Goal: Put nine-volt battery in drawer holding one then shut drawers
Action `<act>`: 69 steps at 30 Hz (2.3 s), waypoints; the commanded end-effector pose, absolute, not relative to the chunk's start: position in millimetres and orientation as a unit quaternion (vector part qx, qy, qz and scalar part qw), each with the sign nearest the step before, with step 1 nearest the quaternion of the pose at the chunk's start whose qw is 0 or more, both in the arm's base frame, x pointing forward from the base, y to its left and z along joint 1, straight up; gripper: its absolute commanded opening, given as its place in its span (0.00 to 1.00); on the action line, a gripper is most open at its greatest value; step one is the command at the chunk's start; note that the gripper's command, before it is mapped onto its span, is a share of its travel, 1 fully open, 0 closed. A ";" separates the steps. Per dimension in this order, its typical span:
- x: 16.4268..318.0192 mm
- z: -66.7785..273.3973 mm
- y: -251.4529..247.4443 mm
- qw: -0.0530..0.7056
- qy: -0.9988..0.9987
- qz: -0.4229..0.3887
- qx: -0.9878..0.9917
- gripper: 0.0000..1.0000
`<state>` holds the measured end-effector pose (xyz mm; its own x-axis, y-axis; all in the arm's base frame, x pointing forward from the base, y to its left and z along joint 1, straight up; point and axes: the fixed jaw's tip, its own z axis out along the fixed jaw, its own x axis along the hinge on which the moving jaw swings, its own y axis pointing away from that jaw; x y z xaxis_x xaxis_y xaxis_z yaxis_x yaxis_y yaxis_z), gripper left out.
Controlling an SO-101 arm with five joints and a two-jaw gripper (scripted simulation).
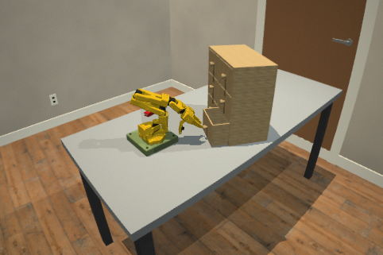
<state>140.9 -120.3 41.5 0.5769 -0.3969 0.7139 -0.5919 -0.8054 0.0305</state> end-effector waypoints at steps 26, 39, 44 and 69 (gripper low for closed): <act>152.7 27.3 -127.2 0.131 -0.282 0.366 0.877 0.21; 154.2 28.0 -127.2 0.130 -0.281 0.367 0.877 0.21; 155.0 28.4 -127.2 0.129 -0.279 0.367 0.878 0.21; 155.5 28.6 -127.2 0.129 -0.279 0.367 0.878 0.18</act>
